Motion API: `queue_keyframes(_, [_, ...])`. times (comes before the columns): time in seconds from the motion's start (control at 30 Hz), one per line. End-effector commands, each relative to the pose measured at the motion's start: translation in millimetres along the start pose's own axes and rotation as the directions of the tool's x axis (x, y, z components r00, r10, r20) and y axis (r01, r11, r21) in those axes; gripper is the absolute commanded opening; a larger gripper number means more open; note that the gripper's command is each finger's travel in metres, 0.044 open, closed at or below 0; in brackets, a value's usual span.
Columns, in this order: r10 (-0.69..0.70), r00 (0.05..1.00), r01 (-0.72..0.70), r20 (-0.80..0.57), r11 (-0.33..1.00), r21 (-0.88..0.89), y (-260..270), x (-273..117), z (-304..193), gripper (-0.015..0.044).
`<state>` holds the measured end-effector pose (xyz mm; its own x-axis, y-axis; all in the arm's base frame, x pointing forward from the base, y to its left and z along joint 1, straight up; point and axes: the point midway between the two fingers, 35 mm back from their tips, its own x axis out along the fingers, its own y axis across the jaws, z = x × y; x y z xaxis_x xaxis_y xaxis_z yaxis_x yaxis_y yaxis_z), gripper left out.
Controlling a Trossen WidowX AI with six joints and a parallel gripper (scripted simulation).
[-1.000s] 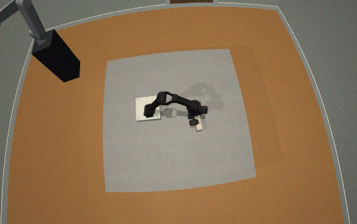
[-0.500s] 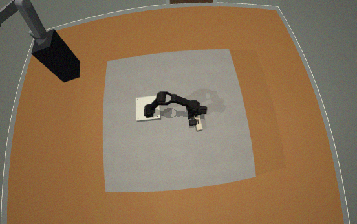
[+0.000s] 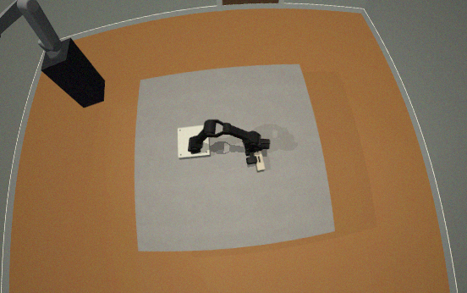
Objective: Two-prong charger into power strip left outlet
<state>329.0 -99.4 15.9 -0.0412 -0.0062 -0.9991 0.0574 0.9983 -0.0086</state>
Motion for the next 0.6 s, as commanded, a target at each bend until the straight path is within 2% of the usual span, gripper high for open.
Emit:
queue_keyframes(0.0, [0.002, 1.000, -0.002, 0.006, 1.000, -0.002, 0.4, -1.1, -2.3, 0.0440])
queue_keyframes(0.57, [0.002, 1.000, -0.002, 0.005, 1.000, -0.002, -0.5, 0.1, -19.7, 0.0440])
